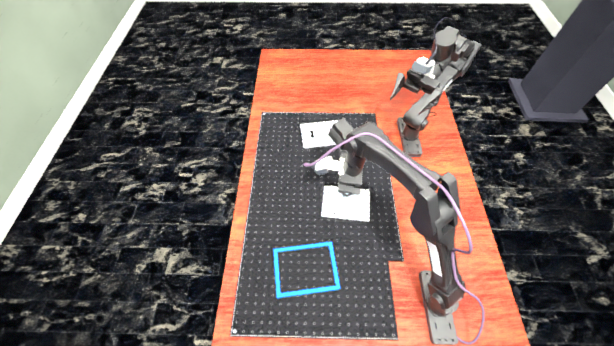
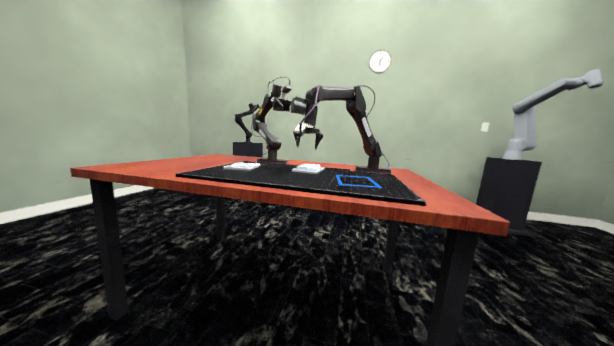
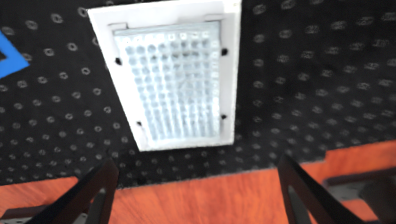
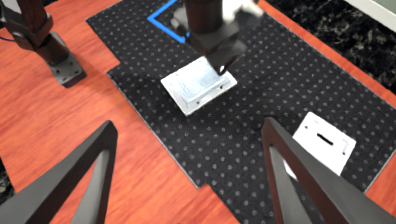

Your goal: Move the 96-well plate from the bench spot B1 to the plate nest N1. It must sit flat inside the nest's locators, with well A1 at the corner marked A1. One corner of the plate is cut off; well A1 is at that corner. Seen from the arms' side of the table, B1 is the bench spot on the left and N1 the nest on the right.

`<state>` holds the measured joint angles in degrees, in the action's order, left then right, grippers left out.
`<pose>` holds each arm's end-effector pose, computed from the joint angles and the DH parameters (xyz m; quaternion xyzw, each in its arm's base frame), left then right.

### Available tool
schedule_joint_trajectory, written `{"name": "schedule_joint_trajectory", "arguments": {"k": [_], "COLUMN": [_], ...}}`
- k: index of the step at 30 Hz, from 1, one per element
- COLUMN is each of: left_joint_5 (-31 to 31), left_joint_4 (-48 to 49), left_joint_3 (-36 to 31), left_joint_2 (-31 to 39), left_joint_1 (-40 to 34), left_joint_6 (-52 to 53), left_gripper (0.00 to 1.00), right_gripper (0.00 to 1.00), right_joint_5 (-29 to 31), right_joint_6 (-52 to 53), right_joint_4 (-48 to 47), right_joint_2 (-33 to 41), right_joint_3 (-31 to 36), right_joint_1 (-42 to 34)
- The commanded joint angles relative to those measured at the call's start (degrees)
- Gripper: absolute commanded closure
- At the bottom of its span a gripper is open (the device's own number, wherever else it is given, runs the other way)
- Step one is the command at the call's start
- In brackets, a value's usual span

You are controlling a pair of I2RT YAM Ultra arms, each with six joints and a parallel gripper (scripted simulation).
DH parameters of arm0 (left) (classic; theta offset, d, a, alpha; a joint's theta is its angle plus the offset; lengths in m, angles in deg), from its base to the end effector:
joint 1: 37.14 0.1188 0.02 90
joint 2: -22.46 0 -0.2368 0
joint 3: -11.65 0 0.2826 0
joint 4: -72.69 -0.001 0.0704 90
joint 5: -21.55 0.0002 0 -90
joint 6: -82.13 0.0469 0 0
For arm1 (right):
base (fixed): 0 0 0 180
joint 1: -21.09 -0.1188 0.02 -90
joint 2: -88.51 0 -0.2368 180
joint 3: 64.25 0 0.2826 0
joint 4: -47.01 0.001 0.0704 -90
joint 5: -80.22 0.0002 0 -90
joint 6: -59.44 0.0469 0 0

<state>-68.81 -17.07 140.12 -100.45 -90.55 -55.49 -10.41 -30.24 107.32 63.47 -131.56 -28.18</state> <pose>0.2643 -0.3538 0.2283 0.0503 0.9974 -0.0371 0.0346 0.0811 0.0965 0.3726 -0.3382 0.7352 0.2504 0.5315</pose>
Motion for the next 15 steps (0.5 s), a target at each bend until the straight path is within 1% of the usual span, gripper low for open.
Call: {"name": "schedule_joint_trajectory", "arguments": {"k": [1, 4, 7, 9, 13, 15], "left_joint_5": [-0.2, -0.7, -3.2, -3.2, -10.1, -14.6], "left_joint_4": [-8.4, -8.7, -6.6, -6.6, -2.0, -0.1], "left_joint_3": [4.9, 5.7, 3.8, 3.8, -0.8, -5.0], "left_joint_2": [-0.9, -1.6, -0.5, -0.5, 5.3, 10.4], "left_joint_1": [0.4, 0.5, 0.6, 0.6, 1.4, 2.1], "left_joint_6": [0.2, 0.4, 1.0, 1.0, 2.1, 3.1], "left_gripper": [0.0, 0.0, 0.0, 0.0, 0.0, 0.0], "right_gripper": [0.0, 0.0, 0.0, 0.0, 0.0, 0.0], "right_joint_5": [-0.2, -0.3, -0.6, -0.6, -0.8, -1.0], "right_joint_6": [0.0, -0.1, -0.4, -0.4, -0.4, -0.4], "right_joint_4": [-0.3, -1.2, -4.5, -4.5, -12.3, -16.5], "right_joint_2": [0.1, 0.2, -1.4, -1.4, -7.0, -11.7], "right_joint_3": [-1.5, -1.5, -1.2, -1.2, 1.1, 2.9], "right_joint_1": [0.6, 0.6, 0.9, 0.9, 1.2, 1.4]}}
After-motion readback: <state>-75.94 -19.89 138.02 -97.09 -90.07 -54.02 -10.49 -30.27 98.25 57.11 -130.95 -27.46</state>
